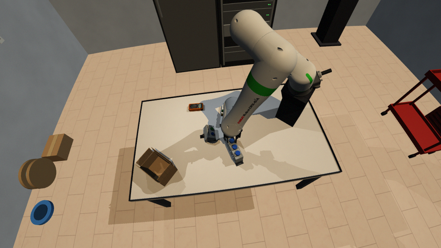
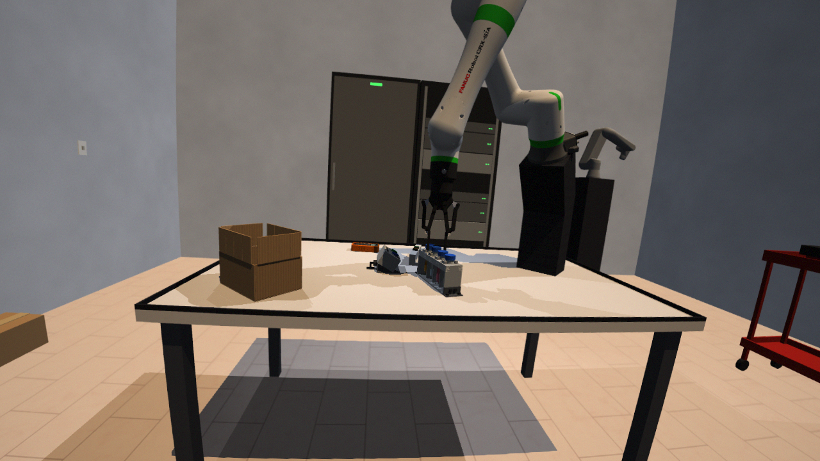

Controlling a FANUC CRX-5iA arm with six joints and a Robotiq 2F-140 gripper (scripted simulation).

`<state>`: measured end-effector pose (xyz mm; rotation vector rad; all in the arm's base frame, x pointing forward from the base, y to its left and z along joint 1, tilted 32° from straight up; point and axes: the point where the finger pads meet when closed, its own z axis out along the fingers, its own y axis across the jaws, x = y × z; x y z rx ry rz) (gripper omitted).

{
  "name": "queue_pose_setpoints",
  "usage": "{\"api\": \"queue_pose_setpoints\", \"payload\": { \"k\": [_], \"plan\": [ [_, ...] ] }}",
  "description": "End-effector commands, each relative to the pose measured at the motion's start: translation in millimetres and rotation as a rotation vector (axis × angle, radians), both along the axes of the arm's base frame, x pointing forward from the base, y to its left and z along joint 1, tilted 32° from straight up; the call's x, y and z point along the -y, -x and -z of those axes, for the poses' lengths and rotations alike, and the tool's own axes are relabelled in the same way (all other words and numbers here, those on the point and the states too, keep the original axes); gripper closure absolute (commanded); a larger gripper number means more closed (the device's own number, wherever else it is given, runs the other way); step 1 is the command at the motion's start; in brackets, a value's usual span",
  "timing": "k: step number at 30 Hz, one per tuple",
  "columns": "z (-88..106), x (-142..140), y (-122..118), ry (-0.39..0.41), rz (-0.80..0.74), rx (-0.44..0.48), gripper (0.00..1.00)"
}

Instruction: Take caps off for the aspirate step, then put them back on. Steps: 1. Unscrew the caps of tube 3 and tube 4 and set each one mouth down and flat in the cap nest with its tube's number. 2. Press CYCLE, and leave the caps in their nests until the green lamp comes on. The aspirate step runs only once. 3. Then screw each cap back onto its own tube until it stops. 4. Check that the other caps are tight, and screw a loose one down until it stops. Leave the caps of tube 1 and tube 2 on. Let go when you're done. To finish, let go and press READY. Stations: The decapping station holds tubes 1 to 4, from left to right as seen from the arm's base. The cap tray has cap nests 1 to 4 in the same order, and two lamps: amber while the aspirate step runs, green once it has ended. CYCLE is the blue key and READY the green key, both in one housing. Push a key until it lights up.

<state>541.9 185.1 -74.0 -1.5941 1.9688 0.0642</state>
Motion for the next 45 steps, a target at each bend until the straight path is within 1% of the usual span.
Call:
{"api": "queue_pose_setpoints", "payload": {
  "k": [1,5,6,20,28,30,43,45],
  "plan": [
    [-0.7,0.4,-0.3,0.011,0.105,-0.065,0.59],
    [-0.7,0.4,-0.4,0.011,0.105,-0.065,0.59],
    [-0.7,0.4,-0.3,0.011,0.105,-0.065,0.7],
    [-0.7,0.4,-0.4,0.011,0.105,-0.065,0.7],
    [-1.2,0.4,-0.2,0.174,-0.229,0.083,0.7],
    [-1.2,0.4,-0.2,0.174,-0.229,0.083,0.7],
    [-1.6,0.7,0.1,0.43,-0.758,0.318,0.7],
    [-1.7,0.6,0.1,0.433,-0.771,0.324,0.7]
  ]
}}
